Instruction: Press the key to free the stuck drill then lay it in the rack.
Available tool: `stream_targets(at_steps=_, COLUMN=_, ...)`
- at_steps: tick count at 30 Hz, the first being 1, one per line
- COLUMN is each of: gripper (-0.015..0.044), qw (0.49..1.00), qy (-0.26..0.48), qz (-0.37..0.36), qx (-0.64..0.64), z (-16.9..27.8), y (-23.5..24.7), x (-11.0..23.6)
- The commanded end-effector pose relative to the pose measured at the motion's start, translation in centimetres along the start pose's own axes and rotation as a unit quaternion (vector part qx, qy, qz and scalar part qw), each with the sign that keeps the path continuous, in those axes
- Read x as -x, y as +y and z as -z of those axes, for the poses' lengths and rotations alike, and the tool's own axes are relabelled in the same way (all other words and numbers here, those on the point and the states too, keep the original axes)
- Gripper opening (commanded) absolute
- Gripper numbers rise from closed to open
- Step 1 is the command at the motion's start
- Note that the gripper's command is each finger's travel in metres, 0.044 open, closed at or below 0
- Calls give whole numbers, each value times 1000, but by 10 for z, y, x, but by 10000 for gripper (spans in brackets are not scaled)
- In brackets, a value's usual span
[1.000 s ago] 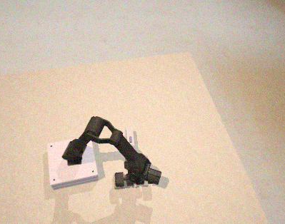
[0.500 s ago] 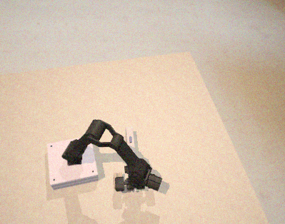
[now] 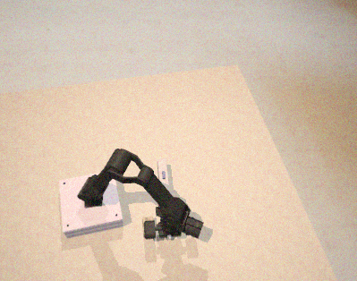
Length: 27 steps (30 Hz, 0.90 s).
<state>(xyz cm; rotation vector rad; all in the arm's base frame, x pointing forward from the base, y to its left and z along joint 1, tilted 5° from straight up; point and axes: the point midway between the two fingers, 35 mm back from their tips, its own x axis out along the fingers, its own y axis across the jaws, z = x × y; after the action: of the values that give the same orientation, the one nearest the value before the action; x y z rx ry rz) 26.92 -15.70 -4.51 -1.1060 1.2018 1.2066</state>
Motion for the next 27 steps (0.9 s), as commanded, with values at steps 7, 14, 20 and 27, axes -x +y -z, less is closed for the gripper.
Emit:
stream_targets(at_steps=7, gripper=0, qw=1000, qy=2, qz=1, qx=1, z=-1, y=0, x=6)
stream_targets(at_steps=14, gripper=0, qw=1000, qy=2, qz=1, qx=1, z=-1, y=0, x=9)
stream_targets(at_steps=20, gripper=0, qw=1000, qy=2, qz=1, qx=1, z=-2, y=0, x=12)
stream_targets(at_steps=27, gripper=0, qw=1000, qy=2, qz=1, qx=1, z=-2, y=0, x=15)
